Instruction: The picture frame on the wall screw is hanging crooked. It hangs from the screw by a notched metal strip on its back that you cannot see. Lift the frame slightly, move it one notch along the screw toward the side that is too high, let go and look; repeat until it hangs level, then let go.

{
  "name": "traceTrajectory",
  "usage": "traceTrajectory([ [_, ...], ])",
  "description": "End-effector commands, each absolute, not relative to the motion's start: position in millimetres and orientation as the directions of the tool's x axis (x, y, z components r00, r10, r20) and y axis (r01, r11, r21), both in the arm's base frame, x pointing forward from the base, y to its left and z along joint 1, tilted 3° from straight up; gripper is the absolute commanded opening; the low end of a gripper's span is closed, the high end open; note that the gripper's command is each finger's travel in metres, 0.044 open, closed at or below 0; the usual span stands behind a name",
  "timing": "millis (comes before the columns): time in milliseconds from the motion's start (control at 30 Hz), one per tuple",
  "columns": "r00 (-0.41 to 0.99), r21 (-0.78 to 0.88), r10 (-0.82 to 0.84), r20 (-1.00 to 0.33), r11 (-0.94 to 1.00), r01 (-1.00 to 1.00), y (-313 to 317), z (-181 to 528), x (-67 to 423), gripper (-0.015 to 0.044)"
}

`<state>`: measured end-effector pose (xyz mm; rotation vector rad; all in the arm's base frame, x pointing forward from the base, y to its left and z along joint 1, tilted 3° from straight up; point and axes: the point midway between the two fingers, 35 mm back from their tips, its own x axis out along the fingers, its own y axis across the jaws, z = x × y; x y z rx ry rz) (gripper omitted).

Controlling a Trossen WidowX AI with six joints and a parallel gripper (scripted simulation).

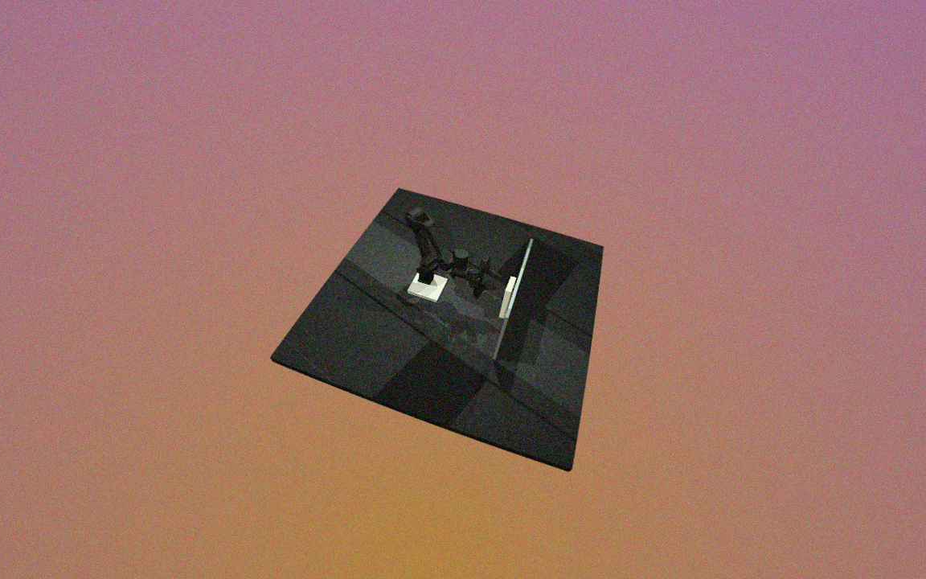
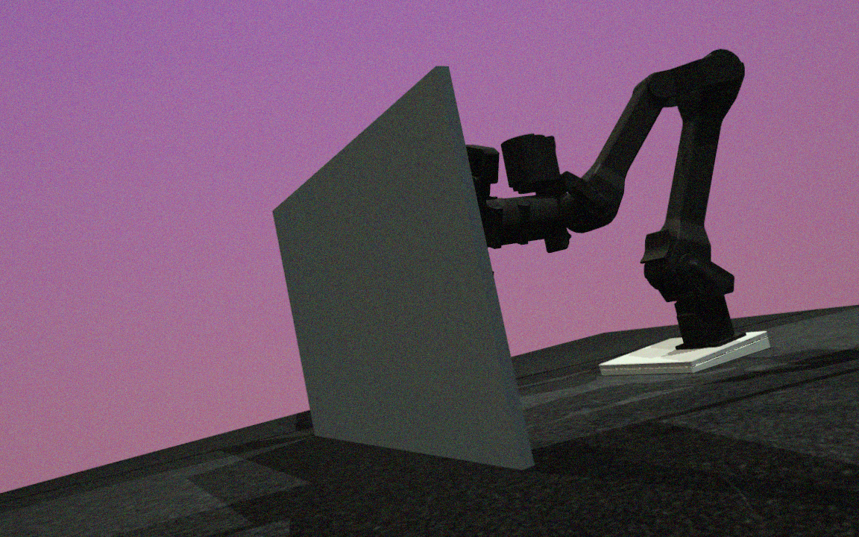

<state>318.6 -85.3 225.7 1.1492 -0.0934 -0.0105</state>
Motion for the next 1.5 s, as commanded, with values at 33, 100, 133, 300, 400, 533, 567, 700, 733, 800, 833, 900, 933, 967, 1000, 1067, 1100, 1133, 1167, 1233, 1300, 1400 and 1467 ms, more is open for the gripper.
traceTrajectory([
  [33,0.996,0.910,-0.059,0.068,0.413,-0.037,-85.9,224.7,323.3,0.0260],
  [100,0.996,0.910,-0.059,0.068,0.413,-0.037,-85.9,224.7,323.3,0.0260],
  [133,0.996,0.910,-0.059,0.068,0.413,-0.037,-85.9,224.7,323.3,0.0260],
  [300,0.996,0.910,-0.059,0.068,0.413,-0.037,-85.9,224.7,323.3,0.0260],
  [400,0.996,0.910,-0.059,0.068,0.413,-0.037,-85.9,224.7,323.3,0.0260],
  [533,0.996,0.910,-0.059,0.068,0.413,-0.037,-86.1,225.0,324.7,0.0260],
  [567,0.996,0.910,-0.059,0.068,0.413,-0.037,-86.2,225.2,325.7,0.0260],
  [700,0.996,0.910,-0.059,0.068,0.413,-0.038,-86.7,226.1,331.3,0.0260],
  [733,0.996,0.910,-0.059,0.068,0.413,-0.038,-86.9,226.3,332.9,0.0260],
  [800,0.996,0.910,-0.059,0.069,0.413,-0.038,-87.1,226.7,336.0,0.0260],
  [833,0.996,0.910,-0.059,0.069,0.413,-0.038,-87.2,226.9,337.6,0.0260],
  [900,0.996,0.910,-0.059,0.069,0.413,-0.038,-87.4,227.3,340.8,0.0260],
  [933,0.996,0.910,-0.059,0.069,0.413,-0.039,-87.5,227.4,342.4,0.0260],
  [967,0.996,0.910,-0.059,0.069,0.413,-0.039,-87.6,227.5,344.0,0.0260],
  [1000,0.996,0.910,-0.059,0.069,0.413,-0.039,-87.7,227.7,345.6,0.0260],
  [1067,0.996,0.910,-0.059,0.070,0.413,-0.039,-87.9,227.9,348.8,0.0260],
  [1100,0.996,0.910,-0.059,0.070,0.413,-0.039,-87.9,227.9,350.5,0.0260],
  [1133,0.996,0.910,-0.059,0.070,0.413,-0.039,-88.0,228.0,352.1,0.0260],
  [1167,0.996,0.910,-0.059,0.070,0.413,-0.039,-88.0,228.1,353.7,0.0260],
  [1233,0.996,0.910,-0.059,0.070,0.413,-0.040,-88.1,228.1,357.0,0.0260],
  [1300,0.996,0.910,-0.059,0.071,0.413,-0.040,-88.2,228.1,360.3,0.0260],
  [1400,0.996,0.910,-0.059,0.071,0.413,-0.040,-88.2,228.1,362.6,0.0260],
  [1467,0.996,0.910,-0.059,0.071,0.413,-0.040,-88.2,228.1,362.8,0.0260],
])
